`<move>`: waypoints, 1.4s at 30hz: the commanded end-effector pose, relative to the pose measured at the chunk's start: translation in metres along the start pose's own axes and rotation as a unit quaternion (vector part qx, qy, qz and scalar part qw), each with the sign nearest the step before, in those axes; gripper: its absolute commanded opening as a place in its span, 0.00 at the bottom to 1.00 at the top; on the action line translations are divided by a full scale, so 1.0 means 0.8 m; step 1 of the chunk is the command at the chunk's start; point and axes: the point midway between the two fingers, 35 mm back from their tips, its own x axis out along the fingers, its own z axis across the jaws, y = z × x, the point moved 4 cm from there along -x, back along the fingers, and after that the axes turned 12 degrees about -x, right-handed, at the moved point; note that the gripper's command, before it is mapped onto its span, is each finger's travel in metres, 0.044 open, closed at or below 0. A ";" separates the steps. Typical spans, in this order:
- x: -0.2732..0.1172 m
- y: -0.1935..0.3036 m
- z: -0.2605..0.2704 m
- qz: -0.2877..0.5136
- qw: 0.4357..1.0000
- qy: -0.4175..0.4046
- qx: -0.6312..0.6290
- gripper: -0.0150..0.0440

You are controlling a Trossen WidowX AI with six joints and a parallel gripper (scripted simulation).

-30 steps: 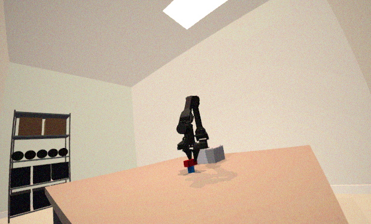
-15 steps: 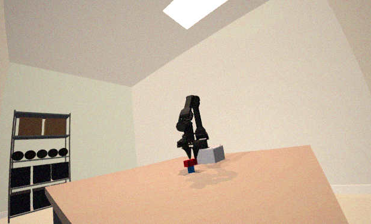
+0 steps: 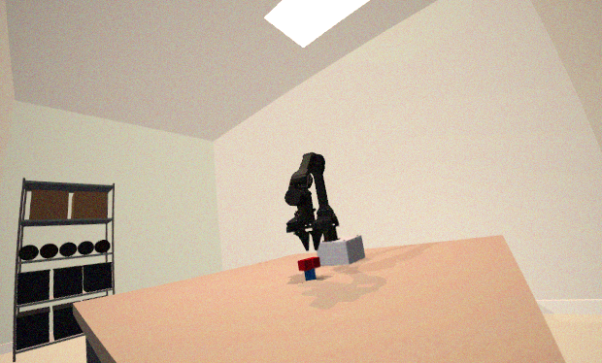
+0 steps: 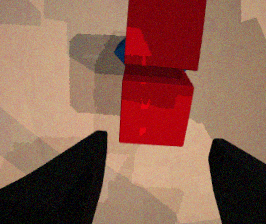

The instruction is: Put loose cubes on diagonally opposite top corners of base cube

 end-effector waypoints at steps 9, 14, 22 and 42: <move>-0.026 -0.001 0.000 -0.004 1.000 -0.001 -0.001 0.60; -0.032 -0.001 0.000 -0.004 1.000 -0.001 -0.001 0.60; -0.041 -0.001 0.000 -0.002 1.000 0.000 0.000 0.91; -0.044 0.025 0.142 0.002 1.000 -0.006 0.001 0.93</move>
